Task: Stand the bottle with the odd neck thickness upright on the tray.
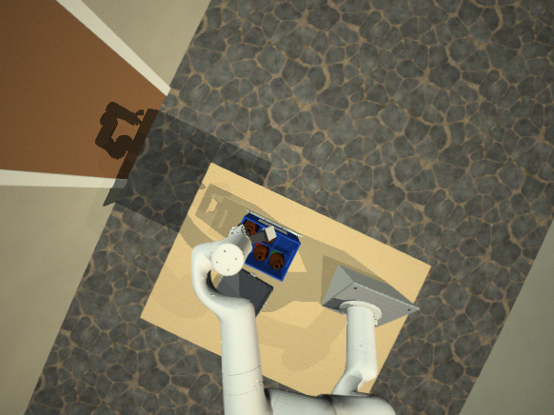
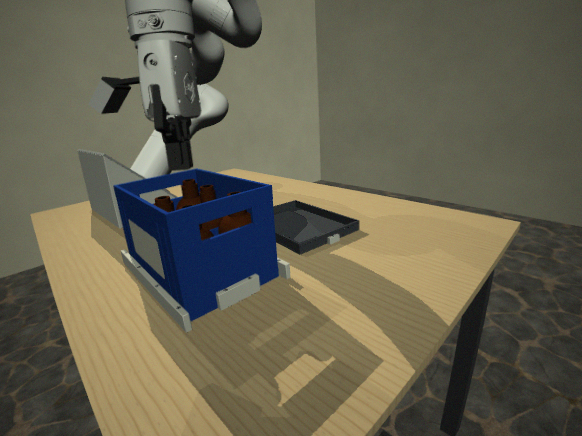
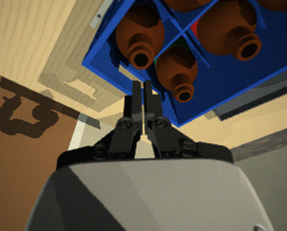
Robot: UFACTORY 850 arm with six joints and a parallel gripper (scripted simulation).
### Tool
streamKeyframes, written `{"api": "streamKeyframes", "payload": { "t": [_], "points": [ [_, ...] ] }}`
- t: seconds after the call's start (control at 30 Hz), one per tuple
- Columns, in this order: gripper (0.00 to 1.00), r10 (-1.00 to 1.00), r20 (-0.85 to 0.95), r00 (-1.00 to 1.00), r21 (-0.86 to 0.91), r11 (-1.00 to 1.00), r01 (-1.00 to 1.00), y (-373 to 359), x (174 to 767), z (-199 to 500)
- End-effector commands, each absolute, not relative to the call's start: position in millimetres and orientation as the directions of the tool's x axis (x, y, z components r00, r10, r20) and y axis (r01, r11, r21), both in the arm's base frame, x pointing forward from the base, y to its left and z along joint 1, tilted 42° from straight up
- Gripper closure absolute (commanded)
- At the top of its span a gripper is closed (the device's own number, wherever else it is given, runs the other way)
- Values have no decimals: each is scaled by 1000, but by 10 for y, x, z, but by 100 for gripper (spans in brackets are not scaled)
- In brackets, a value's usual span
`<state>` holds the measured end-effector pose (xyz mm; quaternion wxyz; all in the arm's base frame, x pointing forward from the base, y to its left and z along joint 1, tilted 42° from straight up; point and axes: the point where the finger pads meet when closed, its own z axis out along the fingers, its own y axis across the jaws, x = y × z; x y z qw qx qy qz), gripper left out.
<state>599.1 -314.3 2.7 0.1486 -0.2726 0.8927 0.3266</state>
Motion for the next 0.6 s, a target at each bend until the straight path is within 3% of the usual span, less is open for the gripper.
{"api": "streamKeyframes", "payload": {
  "t": [0.0,0.57],
  "points": [
    [100,-390,-444,-807,500,639,-584,-3154,5995,37],
    [100,-390,-444,-807,500,639,-584,-2505,6112,629]
  ]
}}
